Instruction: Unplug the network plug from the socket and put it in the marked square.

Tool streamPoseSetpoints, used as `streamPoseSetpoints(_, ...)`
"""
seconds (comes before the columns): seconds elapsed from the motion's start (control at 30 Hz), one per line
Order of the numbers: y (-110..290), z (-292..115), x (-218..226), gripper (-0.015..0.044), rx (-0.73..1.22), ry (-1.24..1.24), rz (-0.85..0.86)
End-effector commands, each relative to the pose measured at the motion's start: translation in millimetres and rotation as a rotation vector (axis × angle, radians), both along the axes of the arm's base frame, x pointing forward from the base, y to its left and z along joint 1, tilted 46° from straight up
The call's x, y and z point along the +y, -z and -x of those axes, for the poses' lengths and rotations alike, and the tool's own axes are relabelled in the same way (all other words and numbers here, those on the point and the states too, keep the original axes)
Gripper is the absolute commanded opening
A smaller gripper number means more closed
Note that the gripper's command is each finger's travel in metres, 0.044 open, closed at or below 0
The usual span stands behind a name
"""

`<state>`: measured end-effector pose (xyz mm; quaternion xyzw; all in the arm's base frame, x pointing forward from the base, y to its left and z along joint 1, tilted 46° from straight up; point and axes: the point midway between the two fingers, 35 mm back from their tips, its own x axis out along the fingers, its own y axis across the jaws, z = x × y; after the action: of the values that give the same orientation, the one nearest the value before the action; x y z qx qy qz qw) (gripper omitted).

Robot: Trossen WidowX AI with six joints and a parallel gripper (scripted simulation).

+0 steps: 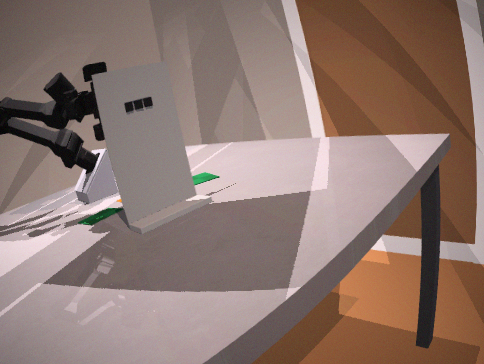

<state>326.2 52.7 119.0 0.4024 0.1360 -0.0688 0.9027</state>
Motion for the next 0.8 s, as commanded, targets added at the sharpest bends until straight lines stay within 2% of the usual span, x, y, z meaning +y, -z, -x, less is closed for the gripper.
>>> streamPoseSetpoints(0.0, 25.2, 5.5, -1.7, 0.0, 0.1, 0.061, -0.026)
streamPoseSetpoints(0.4, 94.7, 38.5, -13.7, 0.0, 0.367, 0.281, -0.034)
streamPoseSetpoints(0.77, 133.9, 78.9, -33.9, 0.0, 0.51, 0.494, 0.056)
